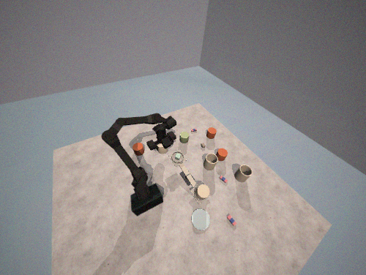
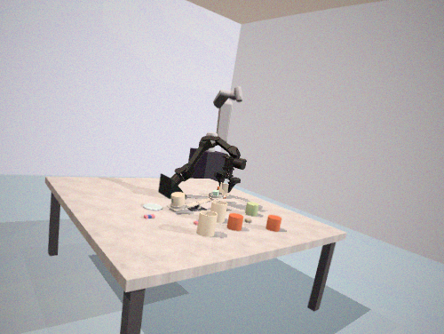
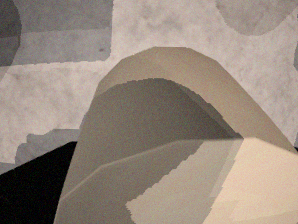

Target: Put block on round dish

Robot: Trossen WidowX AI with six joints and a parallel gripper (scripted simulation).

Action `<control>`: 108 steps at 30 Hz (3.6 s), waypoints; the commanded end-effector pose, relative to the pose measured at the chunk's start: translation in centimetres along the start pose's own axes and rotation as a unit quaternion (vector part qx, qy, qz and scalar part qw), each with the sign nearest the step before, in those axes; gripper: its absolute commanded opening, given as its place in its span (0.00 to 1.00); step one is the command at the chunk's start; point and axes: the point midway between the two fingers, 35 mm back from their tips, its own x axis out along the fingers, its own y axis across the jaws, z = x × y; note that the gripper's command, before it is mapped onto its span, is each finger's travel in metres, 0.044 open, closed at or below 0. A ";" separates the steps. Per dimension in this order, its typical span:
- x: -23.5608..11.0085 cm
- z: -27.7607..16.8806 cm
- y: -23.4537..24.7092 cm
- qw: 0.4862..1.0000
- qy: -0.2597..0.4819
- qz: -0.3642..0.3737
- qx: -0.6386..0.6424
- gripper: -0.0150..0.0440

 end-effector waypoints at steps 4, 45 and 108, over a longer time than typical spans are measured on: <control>1.1 -0.3 -0.3 1.000 0.000 0.002 0.000 0.25; 5.7 -0.5 -0.3 1.000 0.004 0.002 -0.002 0.92; -2.2 11.9 5.0 0.950 -0.004 0.001 -0.313 0.69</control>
